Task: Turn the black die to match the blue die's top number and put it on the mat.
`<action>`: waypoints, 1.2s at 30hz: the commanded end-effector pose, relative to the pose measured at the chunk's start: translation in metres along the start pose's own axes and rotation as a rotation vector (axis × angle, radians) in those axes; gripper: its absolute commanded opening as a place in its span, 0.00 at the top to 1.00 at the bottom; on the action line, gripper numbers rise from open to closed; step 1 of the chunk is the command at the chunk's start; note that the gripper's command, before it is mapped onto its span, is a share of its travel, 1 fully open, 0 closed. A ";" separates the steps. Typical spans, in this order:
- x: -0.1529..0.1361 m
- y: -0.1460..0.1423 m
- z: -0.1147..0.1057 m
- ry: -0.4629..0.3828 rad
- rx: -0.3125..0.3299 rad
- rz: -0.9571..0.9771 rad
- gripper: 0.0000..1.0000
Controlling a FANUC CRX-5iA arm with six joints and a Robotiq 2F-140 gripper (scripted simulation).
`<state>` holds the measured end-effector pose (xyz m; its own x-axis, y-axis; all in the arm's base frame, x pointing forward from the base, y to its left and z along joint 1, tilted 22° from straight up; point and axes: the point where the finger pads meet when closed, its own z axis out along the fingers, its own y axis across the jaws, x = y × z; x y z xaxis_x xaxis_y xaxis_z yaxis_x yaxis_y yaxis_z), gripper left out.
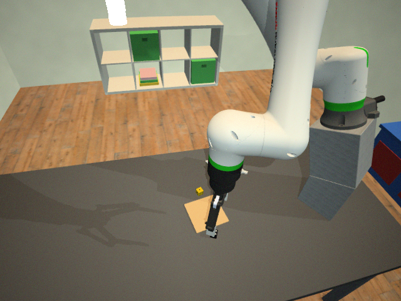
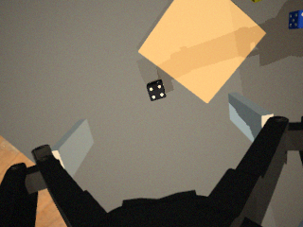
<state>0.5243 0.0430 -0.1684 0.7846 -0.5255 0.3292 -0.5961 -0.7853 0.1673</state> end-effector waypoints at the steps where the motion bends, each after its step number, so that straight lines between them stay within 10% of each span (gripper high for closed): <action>1: 0.000 0.000 0.003 0.008 0.002 0.147 0.00; 36: 0.001 -0.002 0.025 0.006 0.005 1.168 0.00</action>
<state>0.5302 0.0366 -0.1888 -0.0967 -0.9467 0.3073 -0.9842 0.0449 -0.1712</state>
